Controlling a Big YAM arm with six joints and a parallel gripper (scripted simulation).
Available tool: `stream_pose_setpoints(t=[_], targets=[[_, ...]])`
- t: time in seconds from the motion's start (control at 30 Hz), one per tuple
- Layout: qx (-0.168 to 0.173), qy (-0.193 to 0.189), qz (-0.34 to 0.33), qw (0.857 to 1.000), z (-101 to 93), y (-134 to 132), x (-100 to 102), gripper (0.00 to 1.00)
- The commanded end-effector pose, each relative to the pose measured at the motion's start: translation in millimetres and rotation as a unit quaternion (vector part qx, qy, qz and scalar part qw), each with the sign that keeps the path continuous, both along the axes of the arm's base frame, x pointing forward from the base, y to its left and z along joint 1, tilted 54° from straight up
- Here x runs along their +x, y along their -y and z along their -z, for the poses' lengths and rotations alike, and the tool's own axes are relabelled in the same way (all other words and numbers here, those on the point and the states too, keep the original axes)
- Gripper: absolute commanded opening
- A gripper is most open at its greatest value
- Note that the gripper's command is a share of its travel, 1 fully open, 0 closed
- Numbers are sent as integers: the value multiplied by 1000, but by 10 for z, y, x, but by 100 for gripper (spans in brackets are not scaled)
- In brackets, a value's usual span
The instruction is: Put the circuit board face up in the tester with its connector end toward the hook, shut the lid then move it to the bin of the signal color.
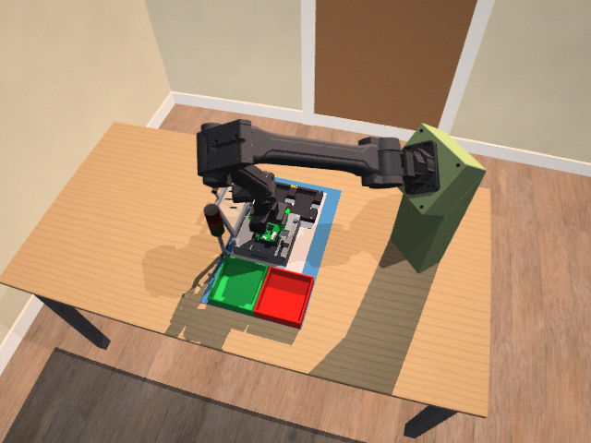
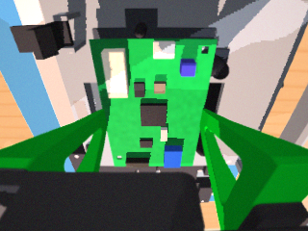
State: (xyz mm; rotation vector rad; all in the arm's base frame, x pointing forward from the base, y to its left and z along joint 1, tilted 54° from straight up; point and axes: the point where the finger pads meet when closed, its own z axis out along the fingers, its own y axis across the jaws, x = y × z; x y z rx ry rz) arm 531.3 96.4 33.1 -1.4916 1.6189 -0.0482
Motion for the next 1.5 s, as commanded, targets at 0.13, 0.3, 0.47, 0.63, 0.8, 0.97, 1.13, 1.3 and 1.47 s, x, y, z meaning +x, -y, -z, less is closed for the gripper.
stream_pose_setpoints(t=[0.13,0.3,0.47,0.63,0.8,0.97,1.13,1.3,1.47], targets=[[3,3,4,1000,13,7,25,72],[3,2,3,1000,17,5,24,72],[3,2,3,1000,17,5,24,72],[3,2,3,1000,17,5,24,72],[3,2,3,1000,17,5,24,72],[3,2,3,1000,17,5,24,72],[3,2,3,1000,17,5,24,72],[3,2,3,1000,17,5,24,72],[3,2,4,1000,17,5,24,72]])
